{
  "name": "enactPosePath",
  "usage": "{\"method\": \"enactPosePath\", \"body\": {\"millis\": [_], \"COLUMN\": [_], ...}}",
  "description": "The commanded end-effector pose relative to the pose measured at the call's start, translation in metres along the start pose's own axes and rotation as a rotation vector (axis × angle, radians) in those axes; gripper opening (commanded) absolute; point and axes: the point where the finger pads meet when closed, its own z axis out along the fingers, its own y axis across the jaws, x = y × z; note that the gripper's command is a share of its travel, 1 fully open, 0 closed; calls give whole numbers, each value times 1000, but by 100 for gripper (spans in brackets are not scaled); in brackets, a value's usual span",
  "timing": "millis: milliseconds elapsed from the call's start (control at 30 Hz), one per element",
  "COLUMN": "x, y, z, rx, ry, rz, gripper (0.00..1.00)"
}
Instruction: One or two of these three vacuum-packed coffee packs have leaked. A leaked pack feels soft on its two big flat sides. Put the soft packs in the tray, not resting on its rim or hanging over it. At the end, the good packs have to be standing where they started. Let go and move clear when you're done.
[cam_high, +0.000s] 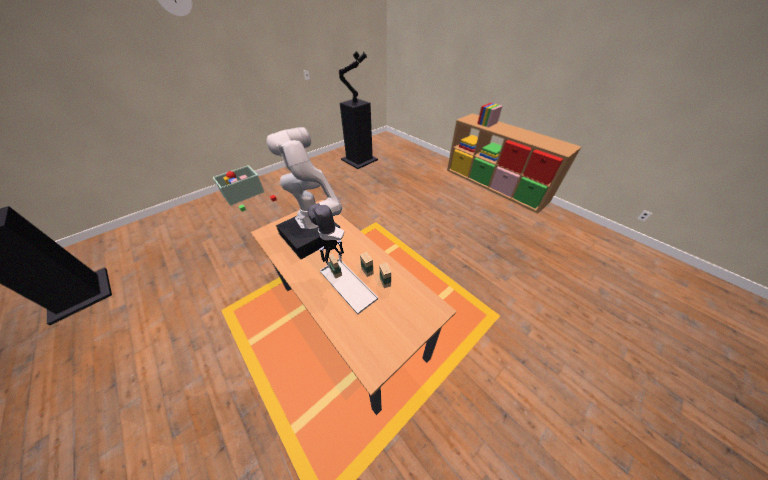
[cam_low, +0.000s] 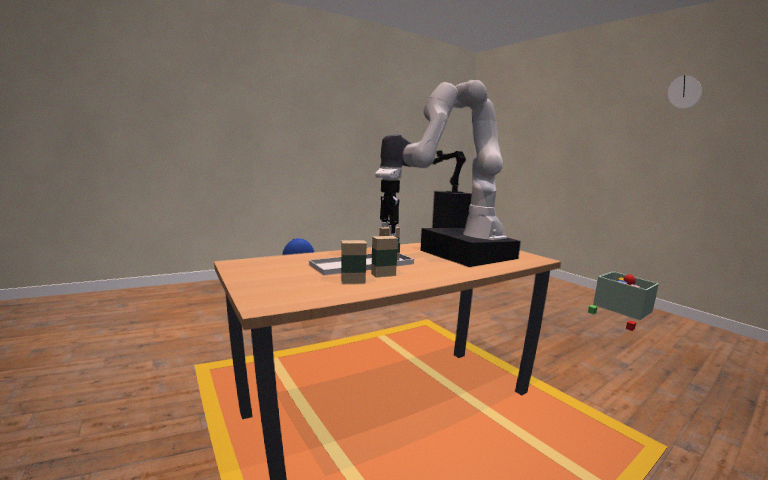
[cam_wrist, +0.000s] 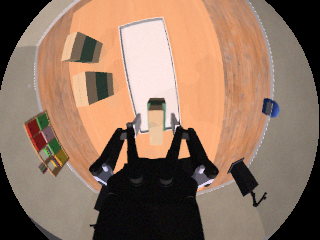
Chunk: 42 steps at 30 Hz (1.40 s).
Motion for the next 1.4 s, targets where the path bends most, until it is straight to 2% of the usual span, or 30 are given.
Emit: {"method": "enactPosePath", "body": {"millis": [0,67,100,233,300,800,867,900,933,967,1000,1033,1067,1100,1167,1200,1233,1367], "x": [0,0,0,0,0,1,19,36,36,54,54,68,69,79,79,85,88,88], "y": [0,0,0,0,0,-1,-23,-46,-46,-77,-77,-109,-110,-140,-140,-162,-172,-174], "z": [0,-4,-12,-65,-79,-79,-81,-82,-82,-82,-82,-80,-80,-79,-79,-77,-76,-76], "rx": [-1,-1,-1,-1,-1,-2,-7,-11,-11,-13,-13,-11,-11,-7,-7,-4,-2,-1], "ry": [2,2,2,2,2,2,2,3,3,4,4,4,4,3,3,2,2,2], "rz": [4,4,4,4,4,4,3,2,2,0,0,-1,-1,-3,-3,-4,-4,-4], "gripper": [53,53,53,53,53,53,53,53,53,53,53,53,53,53,53,53,53,53]}}
